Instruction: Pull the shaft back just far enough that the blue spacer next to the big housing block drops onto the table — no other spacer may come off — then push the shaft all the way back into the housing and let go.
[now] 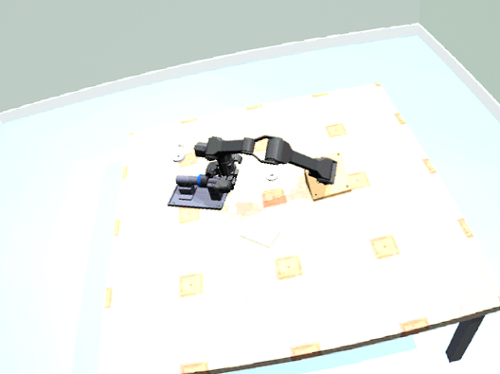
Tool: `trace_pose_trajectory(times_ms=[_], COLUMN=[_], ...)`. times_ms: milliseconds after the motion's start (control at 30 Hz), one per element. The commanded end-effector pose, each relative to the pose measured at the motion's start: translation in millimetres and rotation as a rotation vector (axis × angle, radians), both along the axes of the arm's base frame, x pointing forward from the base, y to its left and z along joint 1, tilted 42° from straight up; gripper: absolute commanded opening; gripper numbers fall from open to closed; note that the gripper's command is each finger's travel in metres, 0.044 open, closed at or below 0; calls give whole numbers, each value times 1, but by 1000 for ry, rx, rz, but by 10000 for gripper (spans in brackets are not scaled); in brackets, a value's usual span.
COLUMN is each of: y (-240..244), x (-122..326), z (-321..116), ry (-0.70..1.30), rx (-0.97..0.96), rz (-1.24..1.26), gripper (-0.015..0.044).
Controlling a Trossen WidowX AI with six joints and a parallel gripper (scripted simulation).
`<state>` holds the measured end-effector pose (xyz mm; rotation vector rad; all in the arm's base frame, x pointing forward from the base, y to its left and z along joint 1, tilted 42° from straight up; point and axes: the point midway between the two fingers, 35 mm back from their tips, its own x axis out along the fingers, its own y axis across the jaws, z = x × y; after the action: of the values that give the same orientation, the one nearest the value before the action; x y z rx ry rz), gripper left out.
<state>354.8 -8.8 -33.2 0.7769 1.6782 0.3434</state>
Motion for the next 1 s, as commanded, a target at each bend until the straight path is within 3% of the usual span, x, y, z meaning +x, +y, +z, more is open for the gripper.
trace_pose_trajectory(times_ms=[0,967], y=[0,1], x=[-1,-3], z=[1,2], ry=[-3,-3], rx=[0,0], rz=[3,3], gripper=[0,0])
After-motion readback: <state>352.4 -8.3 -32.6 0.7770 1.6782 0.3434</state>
